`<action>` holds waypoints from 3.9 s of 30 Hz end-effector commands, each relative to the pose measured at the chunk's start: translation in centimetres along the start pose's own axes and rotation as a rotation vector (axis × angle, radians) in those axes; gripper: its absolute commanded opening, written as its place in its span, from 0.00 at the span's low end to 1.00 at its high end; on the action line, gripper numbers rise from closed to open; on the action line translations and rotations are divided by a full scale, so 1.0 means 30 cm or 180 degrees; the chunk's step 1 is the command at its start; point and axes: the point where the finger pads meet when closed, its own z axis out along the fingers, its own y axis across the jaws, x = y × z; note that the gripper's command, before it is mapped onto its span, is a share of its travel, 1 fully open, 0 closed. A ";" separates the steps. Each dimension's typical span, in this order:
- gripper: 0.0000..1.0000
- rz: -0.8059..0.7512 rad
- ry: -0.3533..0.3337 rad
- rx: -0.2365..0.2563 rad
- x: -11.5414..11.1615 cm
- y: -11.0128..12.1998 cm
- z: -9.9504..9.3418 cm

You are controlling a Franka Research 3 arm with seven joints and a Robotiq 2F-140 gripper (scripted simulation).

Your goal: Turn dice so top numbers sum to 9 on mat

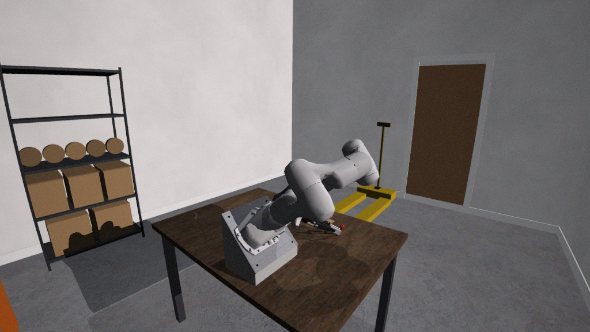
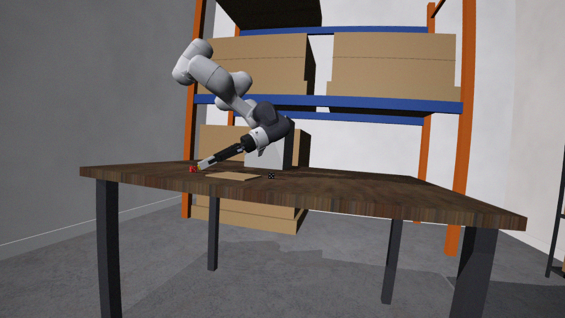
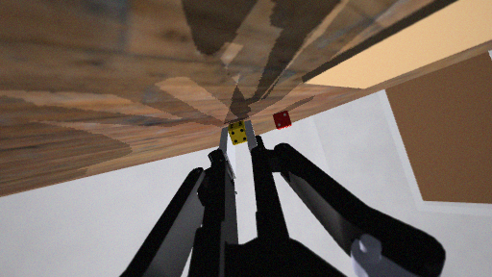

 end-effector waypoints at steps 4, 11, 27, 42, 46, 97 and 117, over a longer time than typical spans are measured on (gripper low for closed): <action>0.09 0.0015 0.0014 -0.0002 0.008 0.001 0.001; 0.09 0.0015 0.0014 -0.0002 0.008 0.001 0.001; 0.12 0.0015 0.0014 -0.0002 0.008 0.001 0.001; 0.21 0.0015 0.0014 -0.0002 0.008 0.001 0.001; 0.21 0.0015 0.0014 -0.0002 0.008 0.001 0.001; 0.21 0.0015 0.0014 -0.0002 0.007 0.001 -0.083; 0.21 0.0015 0.0014 -0.0002 -0.011 0.001 -0.176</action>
